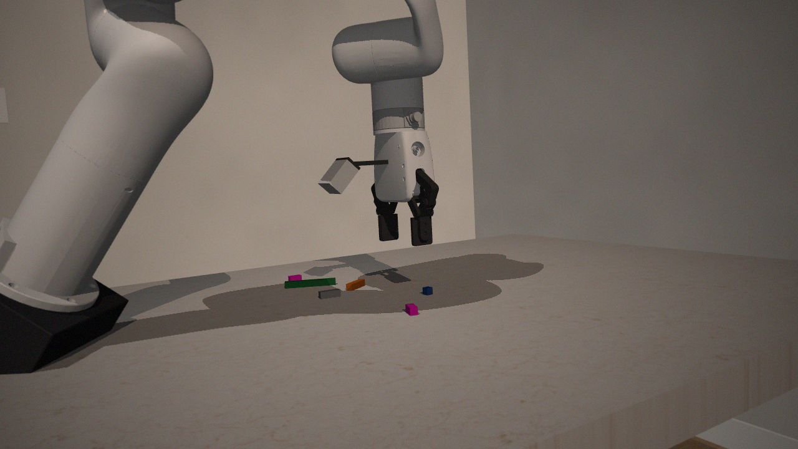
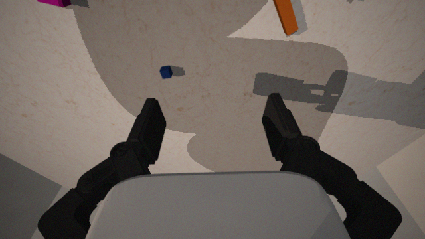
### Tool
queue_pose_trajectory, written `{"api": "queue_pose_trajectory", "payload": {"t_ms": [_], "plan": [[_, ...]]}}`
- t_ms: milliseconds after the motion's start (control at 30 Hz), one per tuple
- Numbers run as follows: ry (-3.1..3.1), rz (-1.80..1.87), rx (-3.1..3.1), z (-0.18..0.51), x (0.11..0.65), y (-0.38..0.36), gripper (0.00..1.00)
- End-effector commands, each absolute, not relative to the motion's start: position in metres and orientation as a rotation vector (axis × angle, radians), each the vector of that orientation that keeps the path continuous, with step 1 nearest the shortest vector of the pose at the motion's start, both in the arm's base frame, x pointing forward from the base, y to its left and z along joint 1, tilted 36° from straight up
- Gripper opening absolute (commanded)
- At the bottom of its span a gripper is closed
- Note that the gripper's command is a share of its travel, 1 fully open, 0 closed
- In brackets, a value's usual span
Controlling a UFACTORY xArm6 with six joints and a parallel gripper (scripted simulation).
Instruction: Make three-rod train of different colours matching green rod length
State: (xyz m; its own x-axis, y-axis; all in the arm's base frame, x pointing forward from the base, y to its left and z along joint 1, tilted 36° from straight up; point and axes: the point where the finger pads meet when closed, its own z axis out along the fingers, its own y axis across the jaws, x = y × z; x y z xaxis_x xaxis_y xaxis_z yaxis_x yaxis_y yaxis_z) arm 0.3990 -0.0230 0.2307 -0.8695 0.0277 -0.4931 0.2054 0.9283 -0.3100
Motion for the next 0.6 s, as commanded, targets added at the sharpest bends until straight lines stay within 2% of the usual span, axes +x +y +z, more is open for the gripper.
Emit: {"api": "queue_pose_trajectory", "payload": {"t_ms": [0, 567], "plan": [[2.587, -0.487, 0.167, 0.2320, 0.3996, -0.0226, 1.00], [2.574, -0.460, 0.258, 0.2329, 0.3974, -0.0282, 1.00]]}}
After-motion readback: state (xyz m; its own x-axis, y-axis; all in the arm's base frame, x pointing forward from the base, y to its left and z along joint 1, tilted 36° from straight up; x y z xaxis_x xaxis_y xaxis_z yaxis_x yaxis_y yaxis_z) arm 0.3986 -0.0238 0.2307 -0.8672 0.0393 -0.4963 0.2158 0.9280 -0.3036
